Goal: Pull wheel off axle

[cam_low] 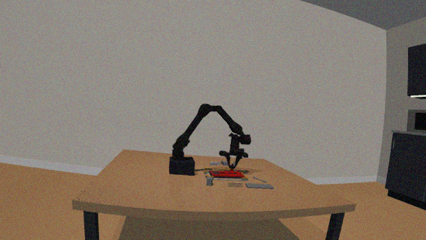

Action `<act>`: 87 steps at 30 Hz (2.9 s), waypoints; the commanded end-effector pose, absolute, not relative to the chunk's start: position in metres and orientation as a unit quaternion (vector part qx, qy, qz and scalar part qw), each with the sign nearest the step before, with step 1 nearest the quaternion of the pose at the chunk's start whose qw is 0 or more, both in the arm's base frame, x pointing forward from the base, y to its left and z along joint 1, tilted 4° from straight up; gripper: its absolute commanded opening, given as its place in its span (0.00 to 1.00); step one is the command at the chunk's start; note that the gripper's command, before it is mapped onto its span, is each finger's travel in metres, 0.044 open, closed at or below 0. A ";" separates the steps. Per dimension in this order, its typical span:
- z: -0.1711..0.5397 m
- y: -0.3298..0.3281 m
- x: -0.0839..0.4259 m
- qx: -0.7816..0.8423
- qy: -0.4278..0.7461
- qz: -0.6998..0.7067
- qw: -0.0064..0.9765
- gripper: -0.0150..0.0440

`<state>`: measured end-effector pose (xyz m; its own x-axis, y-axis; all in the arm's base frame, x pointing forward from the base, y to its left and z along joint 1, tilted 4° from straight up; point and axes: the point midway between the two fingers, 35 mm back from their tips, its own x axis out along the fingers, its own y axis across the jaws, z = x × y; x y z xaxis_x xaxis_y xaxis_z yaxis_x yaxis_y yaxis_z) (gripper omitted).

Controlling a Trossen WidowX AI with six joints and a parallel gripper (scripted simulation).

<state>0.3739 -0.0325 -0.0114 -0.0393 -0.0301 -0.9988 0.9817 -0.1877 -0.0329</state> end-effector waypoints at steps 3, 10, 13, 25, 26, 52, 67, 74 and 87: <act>0.001 -0.032 0.373 0.528 0.451 -0.561 0.450 0.25; 0.003 -0.032 0.373 0.529 0.451 -0.561 0.450 0.25; 0.004 -0.032 0.373 0.529 0.451 -0.561 0.450 0.25; 0.008 -0.032 0.373 0.529 0.451 -0.561 0.450 0.25; 0.008 -0.032 0.373 0.529 0.451 -0.561 0.450 0.25; 0.017 -0.032 0.373 0.530 0.450 -0.560 0.450 0.25; 0.053 -0.031 0.371 0.530 0.450 -0.560 0.450 0.25; 0.046 -0.006 0.364 0.528 0.452 -0.560 0.450 0.25; 0.049 0.051 0.342 0.530 0.453 -0.559 0.448 0.25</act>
